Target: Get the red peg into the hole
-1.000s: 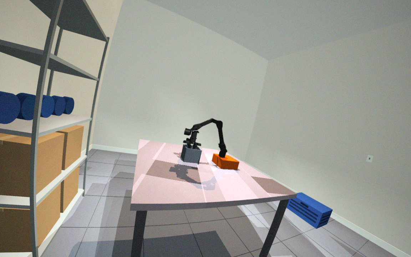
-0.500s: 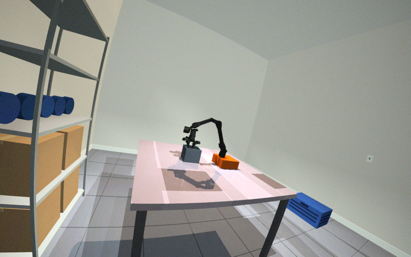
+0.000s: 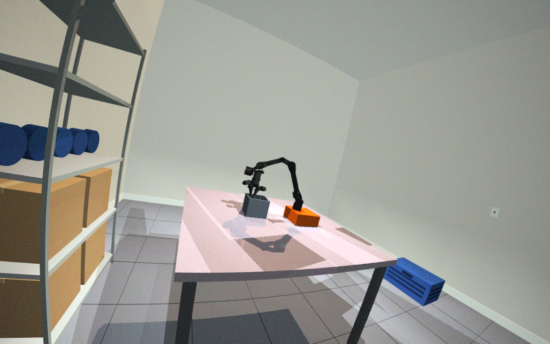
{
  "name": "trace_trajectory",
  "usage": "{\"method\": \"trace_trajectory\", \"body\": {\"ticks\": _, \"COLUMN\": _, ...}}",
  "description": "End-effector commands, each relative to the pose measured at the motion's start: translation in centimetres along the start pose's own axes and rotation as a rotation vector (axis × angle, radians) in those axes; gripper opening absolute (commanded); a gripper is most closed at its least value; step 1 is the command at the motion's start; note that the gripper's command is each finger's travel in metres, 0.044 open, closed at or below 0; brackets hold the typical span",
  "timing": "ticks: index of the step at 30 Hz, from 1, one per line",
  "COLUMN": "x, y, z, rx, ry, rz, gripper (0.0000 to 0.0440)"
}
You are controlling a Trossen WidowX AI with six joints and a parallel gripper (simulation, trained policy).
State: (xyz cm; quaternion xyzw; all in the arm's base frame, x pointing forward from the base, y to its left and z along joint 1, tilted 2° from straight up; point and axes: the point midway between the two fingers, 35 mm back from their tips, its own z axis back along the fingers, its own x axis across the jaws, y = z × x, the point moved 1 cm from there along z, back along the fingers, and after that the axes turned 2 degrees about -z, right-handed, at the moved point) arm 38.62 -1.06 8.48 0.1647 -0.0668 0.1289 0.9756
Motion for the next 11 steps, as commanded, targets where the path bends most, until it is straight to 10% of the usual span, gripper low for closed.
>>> {"method": "trace_trajectory", "body": {"ticks": 1, "x": 0.6, "y": -0.3, "z": 0.4, "rx": 0.009, "ry": -0.025, "rz": 0.014, "gripper": 0.0107}}
{"method": "trace_trajectory", "body": {"ticks": 11, "x": 2.5, "y": -1.0, "z": 1.7, "rx": 0.039, "ry": -0.101, "rz": 0.063, "gripper": 0.0079}}
